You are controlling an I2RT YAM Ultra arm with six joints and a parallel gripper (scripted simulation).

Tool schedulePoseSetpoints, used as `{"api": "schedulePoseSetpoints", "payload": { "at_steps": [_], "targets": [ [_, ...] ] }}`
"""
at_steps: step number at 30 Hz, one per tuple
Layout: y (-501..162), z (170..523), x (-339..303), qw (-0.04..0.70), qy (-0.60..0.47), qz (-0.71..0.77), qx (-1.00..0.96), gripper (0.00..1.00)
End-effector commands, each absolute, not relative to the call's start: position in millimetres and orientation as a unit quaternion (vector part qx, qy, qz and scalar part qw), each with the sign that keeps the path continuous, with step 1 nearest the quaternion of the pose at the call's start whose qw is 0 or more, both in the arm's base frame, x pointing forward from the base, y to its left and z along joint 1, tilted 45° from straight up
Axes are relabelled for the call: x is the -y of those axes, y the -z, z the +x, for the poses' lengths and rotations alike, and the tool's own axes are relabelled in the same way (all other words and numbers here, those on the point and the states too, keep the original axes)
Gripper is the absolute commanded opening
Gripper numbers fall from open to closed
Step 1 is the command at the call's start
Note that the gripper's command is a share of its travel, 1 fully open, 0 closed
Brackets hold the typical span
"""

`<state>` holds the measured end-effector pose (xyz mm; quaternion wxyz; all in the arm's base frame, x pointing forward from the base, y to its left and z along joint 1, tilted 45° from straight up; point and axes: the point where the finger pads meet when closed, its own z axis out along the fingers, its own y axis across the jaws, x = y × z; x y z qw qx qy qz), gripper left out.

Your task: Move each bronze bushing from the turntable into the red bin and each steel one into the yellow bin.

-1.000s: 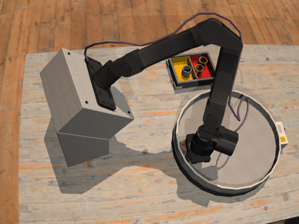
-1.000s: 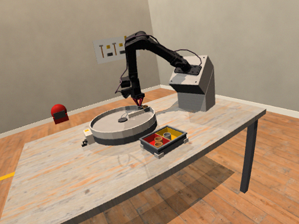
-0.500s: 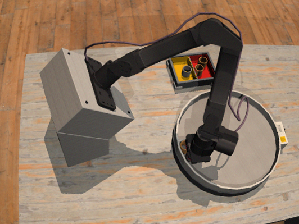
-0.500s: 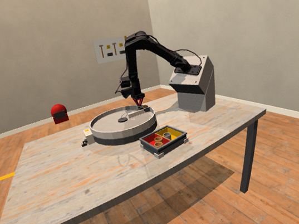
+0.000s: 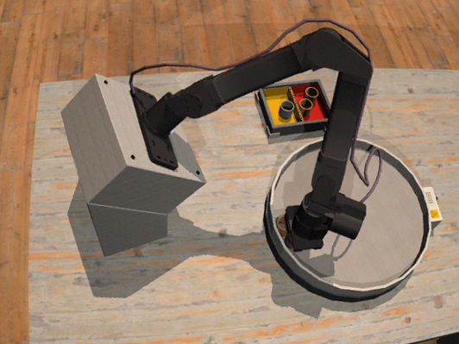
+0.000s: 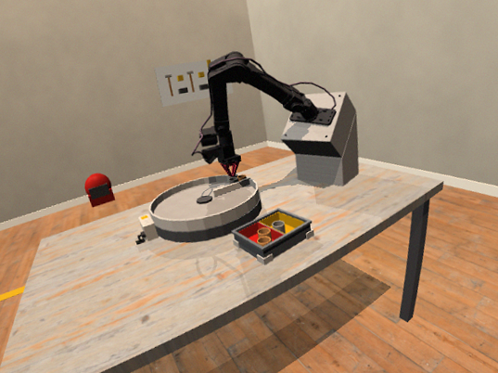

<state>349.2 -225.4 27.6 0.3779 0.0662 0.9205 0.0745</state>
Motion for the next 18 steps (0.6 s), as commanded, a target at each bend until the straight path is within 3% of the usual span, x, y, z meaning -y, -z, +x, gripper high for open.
{"api": "schedulePoseSetpoints", "payload": {
  "at_steps": [1,18],
  "targets": [
    [-33.0,345.1,225.9,0.381,-0.077,0.070,-0.919,0.00],
    [-80.1,313.0,237.8,0.392,-0.063,0.063,-0.916,0.00]
  ]
}}
